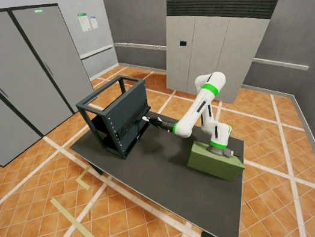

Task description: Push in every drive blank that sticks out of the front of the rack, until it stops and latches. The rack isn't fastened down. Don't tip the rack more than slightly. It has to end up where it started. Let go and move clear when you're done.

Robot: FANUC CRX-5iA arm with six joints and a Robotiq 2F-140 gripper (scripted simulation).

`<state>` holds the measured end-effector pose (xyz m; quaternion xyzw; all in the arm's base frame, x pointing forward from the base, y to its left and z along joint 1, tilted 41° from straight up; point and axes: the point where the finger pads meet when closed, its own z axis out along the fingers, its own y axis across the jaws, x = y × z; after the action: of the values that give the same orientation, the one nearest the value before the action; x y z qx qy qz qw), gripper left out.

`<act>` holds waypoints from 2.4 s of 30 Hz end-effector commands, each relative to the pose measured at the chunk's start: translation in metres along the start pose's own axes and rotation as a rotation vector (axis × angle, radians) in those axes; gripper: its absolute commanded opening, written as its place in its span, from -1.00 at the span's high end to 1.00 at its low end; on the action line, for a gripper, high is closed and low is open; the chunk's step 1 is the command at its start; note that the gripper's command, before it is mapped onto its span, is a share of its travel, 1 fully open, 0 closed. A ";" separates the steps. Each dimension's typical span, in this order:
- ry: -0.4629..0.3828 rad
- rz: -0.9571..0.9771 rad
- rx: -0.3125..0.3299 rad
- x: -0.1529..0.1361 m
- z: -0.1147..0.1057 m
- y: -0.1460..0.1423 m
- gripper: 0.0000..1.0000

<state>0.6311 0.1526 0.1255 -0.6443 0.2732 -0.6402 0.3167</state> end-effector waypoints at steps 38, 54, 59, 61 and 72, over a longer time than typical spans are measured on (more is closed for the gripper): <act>0.000 0.001 0.002 0.000 0.022 -0.001 0.80; 0.000 0.001 0.002 0.000 0.030 -0.001 0.80; 0.000 0.001 0.002 0.000 0.031 -0.001 0.80; 0.000 0.001 0.002 0.000 0.032 -0.001 0.80; 0.000 0.001 0.002 0.000 0.033 -0.001 0.80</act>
<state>0.6633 0.1545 0.1262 -0.6442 0.2733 -0.6403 0.3166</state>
